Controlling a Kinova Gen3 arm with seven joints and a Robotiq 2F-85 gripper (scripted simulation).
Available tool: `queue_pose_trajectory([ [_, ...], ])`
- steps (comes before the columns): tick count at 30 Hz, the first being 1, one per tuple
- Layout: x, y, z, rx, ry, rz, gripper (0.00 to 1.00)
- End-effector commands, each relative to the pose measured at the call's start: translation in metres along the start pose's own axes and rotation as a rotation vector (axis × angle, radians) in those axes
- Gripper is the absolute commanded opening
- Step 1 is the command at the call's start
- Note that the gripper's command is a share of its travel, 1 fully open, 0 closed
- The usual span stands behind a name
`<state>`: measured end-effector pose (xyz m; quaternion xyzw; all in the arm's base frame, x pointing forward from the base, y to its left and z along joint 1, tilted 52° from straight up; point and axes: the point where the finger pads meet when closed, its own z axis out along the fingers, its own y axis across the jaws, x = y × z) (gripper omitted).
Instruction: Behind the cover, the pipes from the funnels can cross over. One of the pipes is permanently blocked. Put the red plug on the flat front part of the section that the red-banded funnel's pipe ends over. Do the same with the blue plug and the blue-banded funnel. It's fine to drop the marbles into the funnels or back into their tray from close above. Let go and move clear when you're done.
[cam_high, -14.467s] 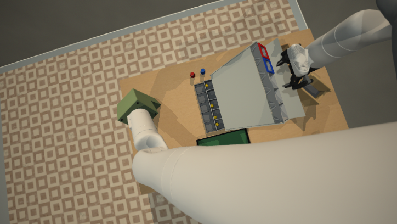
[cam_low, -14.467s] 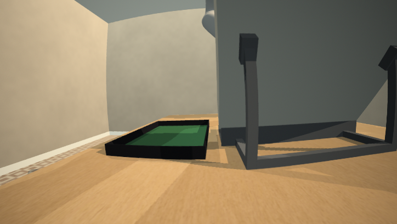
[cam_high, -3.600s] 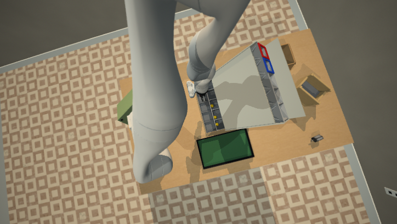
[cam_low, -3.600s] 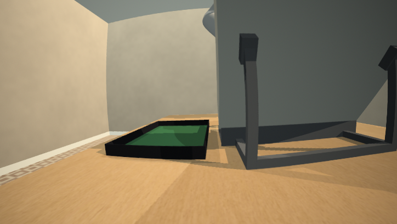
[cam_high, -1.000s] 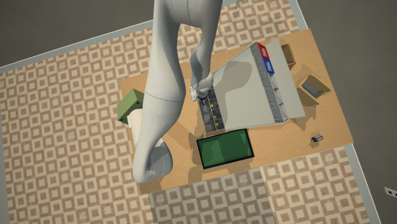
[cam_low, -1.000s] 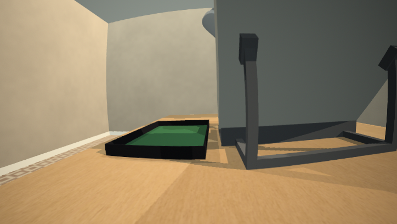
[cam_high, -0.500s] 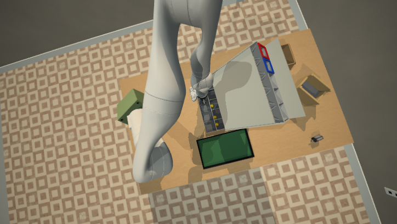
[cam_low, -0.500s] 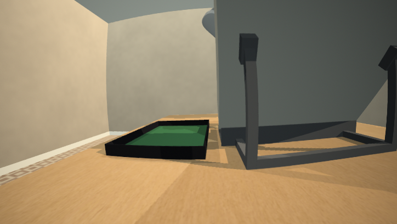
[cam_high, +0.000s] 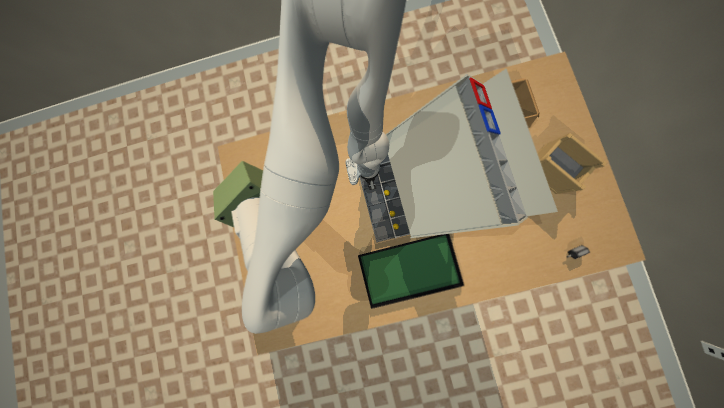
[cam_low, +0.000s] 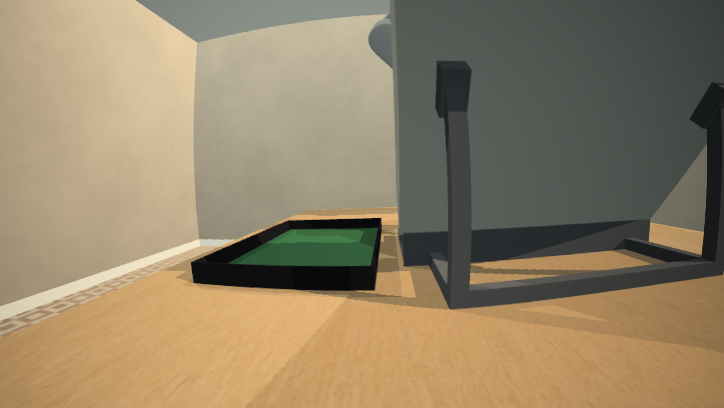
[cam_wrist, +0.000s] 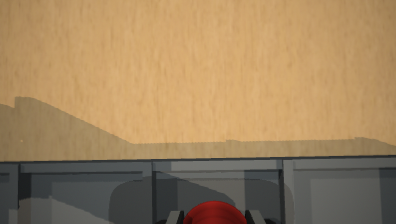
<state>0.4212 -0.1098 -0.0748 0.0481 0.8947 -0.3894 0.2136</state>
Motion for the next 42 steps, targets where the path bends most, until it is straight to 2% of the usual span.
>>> queue_pose_trajectory([
  [1,-0.0004,0.0004,-0.0005,-0.001,-0.001,0.0,0.42],
  [41,-0.0004,0.0004,-0.0005,-0.001,-0.001,0.0,0.42],
  [42,-0.0004,0.0004,-0.0005,-0.001,-0.001,0.0,0.65],
])
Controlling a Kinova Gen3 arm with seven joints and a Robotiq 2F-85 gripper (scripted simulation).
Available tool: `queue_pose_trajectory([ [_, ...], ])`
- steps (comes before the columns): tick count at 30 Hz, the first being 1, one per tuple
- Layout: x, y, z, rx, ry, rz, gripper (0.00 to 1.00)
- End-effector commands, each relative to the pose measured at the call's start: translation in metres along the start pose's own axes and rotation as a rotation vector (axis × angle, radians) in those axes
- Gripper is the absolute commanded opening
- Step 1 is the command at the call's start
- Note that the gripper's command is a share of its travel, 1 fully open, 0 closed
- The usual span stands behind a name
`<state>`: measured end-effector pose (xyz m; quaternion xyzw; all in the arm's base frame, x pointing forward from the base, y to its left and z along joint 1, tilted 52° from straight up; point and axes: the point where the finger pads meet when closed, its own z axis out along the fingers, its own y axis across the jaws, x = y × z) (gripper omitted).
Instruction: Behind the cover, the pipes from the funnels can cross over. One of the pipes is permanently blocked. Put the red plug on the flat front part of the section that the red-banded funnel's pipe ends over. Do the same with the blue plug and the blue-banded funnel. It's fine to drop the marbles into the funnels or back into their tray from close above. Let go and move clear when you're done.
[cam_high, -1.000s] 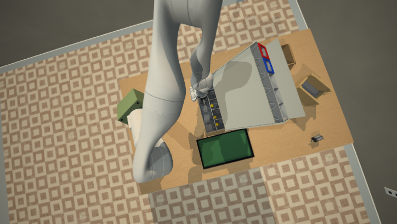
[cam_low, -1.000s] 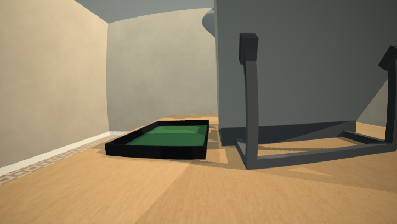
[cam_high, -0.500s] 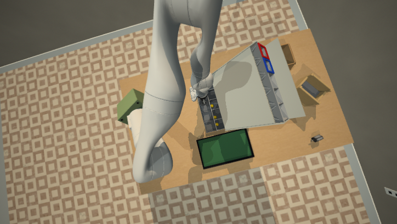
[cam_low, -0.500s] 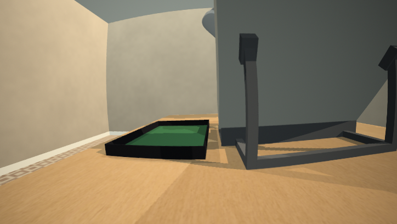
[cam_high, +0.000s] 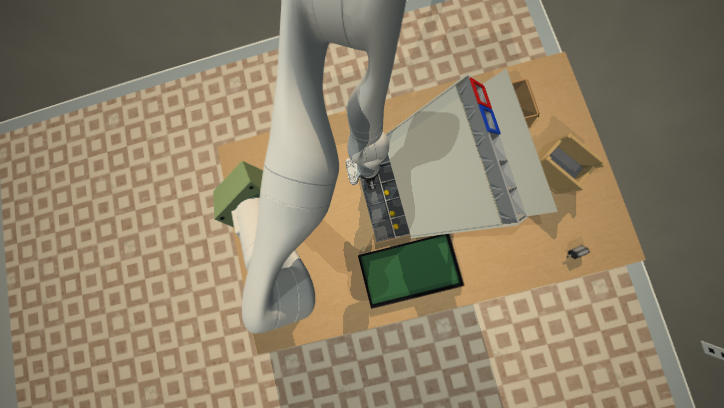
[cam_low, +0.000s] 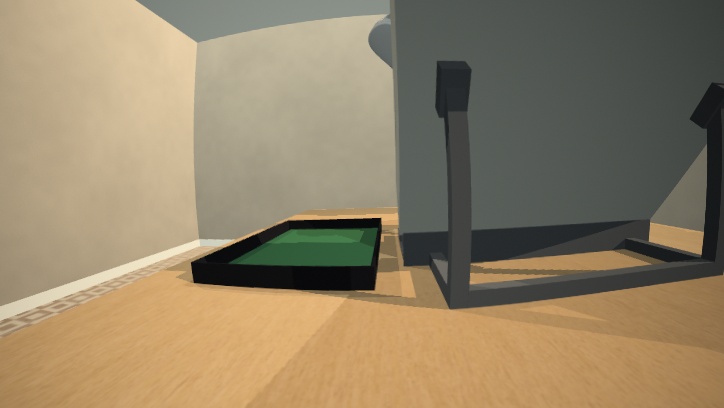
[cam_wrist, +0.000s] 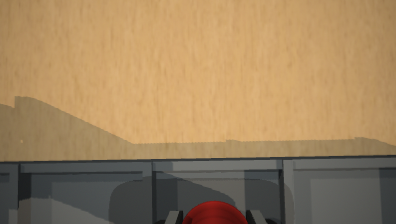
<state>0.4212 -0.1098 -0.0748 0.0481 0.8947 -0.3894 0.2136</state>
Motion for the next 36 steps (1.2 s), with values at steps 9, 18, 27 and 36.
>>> queue_pose_trajectory([
  [9,0.0,0.0,0.0,-0.001,-0.001,0.0,0.65],
  [18,0.0,0.001,-0.001,-0.003,-0.001,0.0,0.65],
  [27,0.0,0.001,-0.001,-0.003,-0.001,0.0,0.65],
  [36,0.0,0.0,-0.021,-0.003,-0.001,0.0,0.65],
])
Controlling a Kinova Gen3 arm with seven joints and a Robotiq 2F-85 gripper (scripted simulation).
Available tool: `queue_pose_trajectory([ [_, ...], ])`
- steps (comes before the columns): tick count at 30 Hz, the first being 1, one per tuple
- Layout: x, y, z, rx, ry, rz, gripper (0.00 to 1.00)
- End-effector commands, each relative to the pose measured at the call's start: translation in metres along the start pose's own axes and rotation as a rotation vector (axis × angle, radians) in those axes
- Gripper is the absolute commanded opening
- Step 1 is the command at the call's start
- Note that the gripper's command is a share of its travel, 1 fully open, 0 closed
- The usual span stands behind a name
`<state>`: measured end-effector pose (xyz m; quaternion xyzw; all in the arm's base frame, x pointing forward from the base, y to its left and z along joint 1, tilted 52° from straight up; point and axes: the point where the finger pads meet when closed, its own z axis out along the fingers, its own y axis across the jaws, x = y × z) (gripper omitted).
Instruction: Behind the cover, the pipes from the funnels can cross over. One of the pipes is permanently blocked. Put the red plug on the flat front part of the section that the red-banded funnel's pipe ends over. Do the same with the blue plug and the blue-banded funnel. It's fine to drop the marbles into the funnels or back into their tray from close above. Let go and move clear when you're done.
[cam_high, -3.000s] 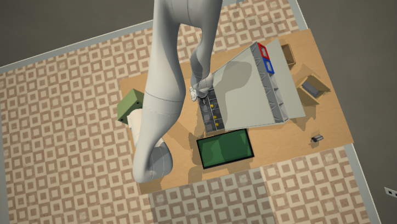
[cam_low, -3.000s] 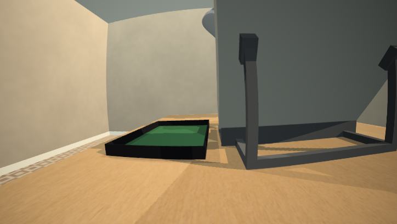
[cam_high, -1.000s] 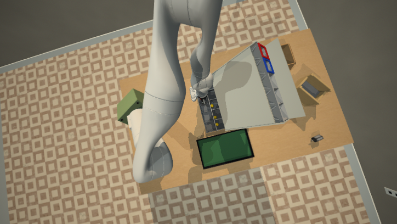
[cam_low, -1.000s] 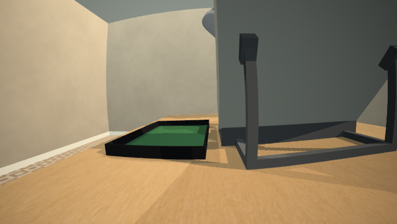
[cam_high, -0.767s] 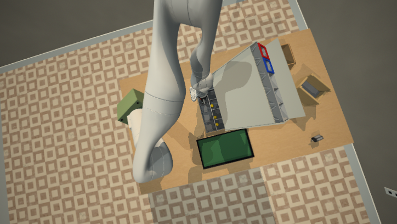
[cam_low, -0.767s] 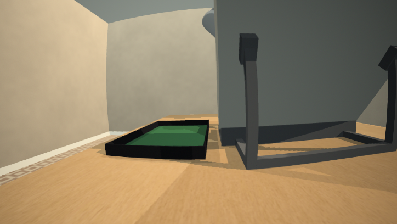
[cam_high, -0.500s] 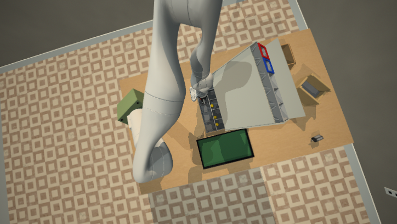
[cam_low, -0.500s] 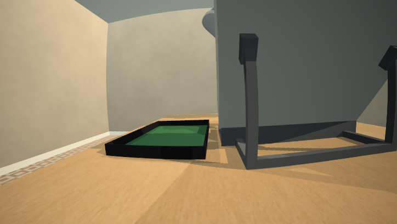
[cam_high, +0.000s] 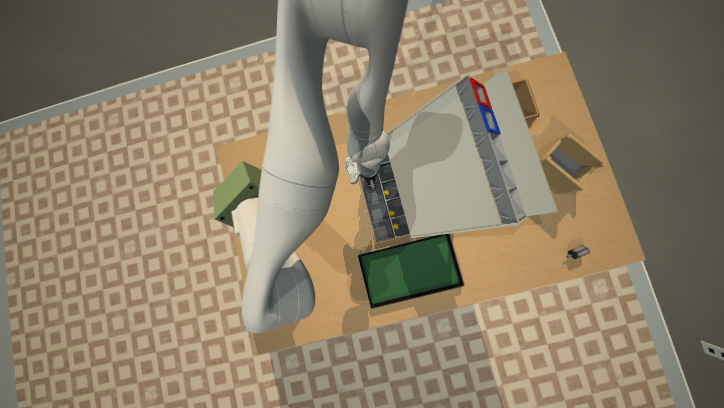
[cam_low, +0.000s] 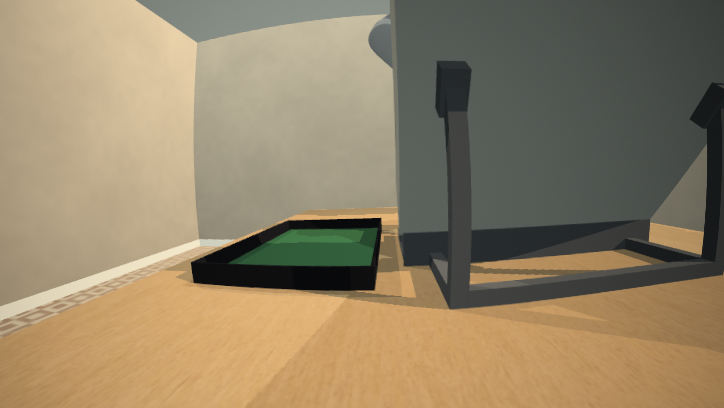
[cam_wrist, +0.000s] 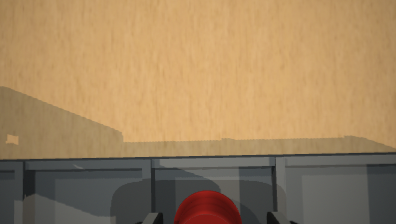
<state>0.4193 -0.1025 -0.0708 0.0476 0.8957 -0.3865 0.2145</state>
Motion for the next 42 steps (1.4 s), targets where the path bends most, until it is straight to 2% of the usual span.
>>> queue_pose_trajectory([
  [1,0.001,-0.002,-0.012,0.003,0.0,-0.001,0.65],
  [14,0.001,-0.002,-0.012,0.003,0.0,-0.001,0.65],
  [15,0.001,-0.002,-0.032,0.004,0.0,-0.001,0.65],
  [31,0.001,-0.002,-0.032,0.004,0.0,-0.001,0.65],
  [32,0.001,-0.002,-0.052,0.004,0.0,-0.002,0.65],
  [42,0.001,-0.002,-0.052,0.004,0.0,-0.002,0.65],
])
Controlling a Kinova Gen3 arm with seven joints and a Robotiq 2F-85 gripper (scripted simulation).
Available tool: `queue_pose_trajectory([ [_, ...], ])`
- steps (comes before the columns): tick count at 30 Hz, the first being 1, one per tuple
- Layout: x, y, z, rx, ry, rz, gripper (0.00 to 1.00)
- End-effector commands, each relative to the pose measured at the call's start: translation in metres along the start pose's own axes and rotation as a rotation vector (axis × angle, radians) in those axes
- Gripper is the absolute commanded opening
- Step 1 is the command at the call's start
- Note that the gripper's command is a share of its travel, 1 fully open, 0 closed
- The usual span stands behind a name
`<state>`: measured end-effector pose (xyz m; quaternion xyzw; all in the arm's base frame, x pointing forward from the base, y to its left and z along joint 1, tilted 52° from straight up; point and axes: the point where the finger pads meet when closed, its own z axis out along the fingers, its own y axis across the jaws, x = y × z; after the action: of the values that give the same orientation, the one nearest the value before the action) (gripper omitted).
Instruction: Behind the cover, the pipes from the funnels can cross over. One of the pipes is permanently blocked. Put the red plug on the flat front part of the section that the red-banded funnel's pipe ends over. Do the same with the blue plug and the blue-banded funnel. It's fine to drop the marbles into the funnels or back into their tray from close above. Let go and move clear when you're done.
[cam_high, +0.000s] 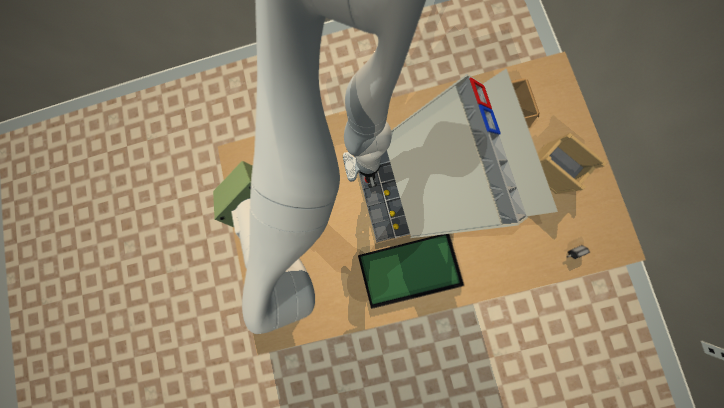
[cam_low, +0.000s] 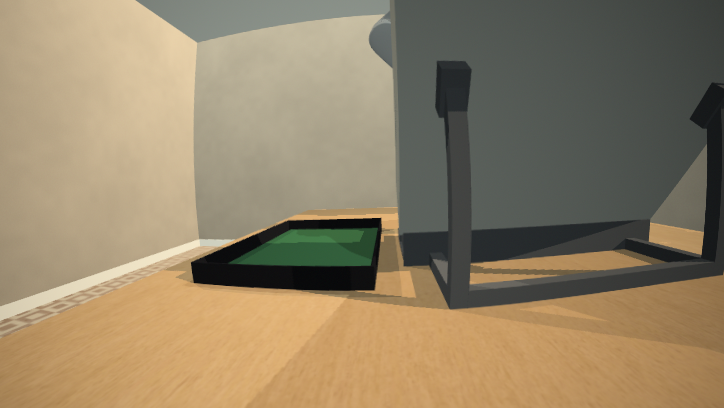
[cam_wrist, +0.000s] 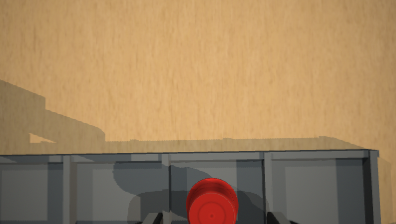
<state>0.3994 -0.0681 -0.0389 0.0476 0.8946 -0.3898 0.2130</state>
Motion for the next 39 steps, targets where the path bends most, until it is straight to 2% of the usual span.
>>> queue_pose_trajectory([
  [1,-0.001,0.001,-0.001,-0.003,-0.001,0.001,0.65],
  [6,-0.001,0.001,-0.001,-0.003,-0.001,0.001,0.65],
  [7,0.0,0.0,-0.021,-0.002,-0.001,0.001,0.65],
  [23,0.0,0.0,-0.021,-0.002,-0.001,0.001,0.65],
  [24,0.001,-0.001,-0.07,-0.002,-0.001,0.0,0.65],
  [39,0.001,-0.001,-0.07,-0.002,-0.001,0.0,0.65],
])
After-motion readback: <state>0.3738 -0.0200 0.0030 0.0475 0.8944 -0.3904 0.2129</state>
